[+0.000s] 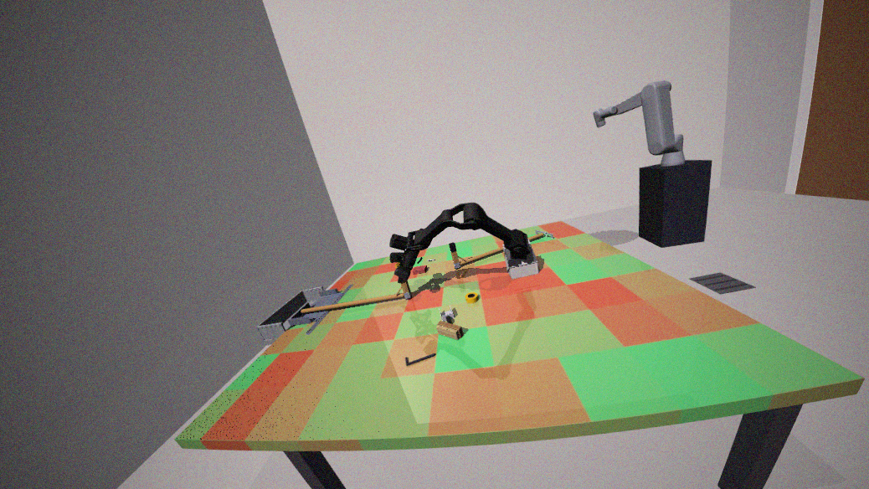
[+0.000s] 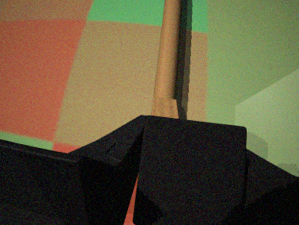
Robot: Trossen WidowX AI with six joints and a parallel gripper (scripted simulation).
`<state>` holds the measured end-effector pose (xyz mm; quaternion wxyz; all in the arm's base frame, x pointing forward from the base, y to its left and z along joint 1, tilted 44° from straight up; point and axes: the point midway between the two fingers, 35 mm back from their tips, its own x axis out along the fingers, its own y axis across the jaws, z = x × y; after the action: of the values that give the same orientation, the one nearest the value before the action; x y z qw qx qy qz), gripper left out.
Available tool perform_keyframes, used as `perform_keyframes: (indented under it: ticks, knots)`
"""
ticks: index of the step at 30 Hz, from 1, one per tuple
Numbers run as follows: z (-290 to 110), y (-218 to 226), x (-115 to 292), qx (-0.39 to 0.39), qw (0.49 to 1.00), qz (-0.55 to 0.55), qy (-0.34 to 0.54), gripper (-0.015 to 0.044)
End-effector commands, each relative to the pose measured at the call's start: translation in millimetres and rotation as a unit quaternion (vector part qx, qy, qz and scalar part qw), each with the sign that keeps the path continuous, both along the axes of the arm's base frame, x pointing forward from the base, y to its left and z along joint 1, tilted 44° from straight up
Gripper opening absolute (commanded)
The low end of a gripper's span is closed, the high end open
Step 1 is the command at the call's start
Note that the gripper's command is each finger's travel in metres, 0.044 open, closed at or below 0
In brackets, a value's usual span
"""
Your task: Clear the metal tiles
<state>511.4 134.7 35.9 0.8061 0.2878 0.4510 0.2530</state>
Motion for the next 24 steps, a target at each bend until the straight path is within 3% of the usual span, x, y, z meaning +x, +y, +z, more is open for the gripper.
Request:
perform_keyframes:
  ticks: [1,24]
  knots:
    - [3.4,-4.0,-4.6,0.000,1.000,-0.001,-0.003,0.0000]
    - [9.4,-13.9,-35.0,-0.001,1.000,-0.002,-0.003,0.0000]
